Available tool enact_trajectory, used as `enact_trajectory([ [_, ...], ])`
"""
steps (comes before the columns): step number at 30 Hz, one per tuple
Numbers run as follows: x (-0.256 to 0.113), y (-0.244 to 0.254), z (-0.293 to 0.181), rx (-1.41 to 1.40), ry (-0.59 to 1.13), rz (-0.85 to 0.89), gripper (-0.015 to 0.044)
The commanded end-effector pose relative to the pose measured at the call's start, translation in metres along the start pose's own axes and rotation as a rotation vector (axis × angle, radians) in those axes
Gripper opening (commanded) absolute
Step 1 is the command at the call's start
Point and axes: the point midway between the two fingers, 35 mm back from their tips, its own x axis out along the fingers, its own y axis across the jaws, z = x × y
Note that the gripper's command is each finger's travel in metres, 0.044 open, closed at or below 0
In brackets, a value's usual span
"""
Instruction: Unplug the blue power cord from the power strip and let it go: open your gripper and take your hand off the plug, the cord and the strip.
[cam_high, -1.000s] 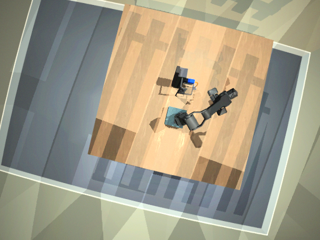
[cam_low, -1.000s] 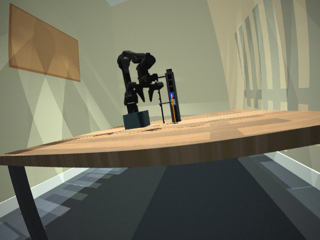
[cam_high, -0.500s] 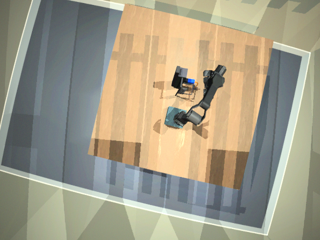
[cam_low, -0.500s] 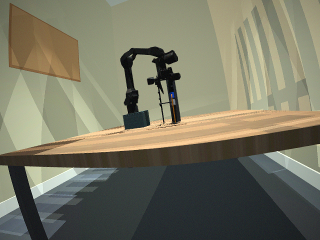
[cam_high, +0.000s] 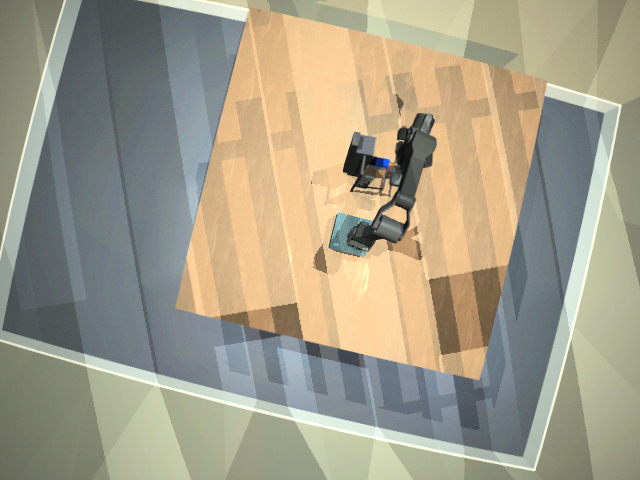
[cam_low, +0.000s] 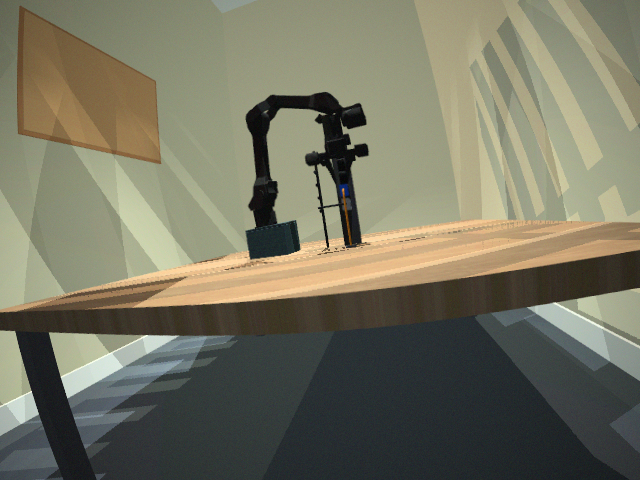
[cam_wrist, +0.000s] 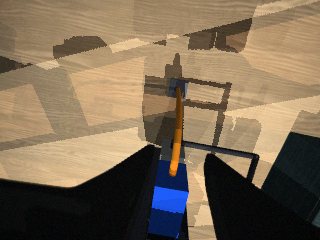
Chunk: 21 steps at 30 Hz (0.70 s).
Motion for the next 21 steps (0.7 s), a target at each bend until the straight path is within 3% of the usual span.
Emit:
enact_trajectory([
  [1,0.002,0.000,-0.004,0.005,0.005,-0.008,0.0160],
  [21,0.002,0.001,-0.037,0.005,0.009,-0.008,0.0160],
])
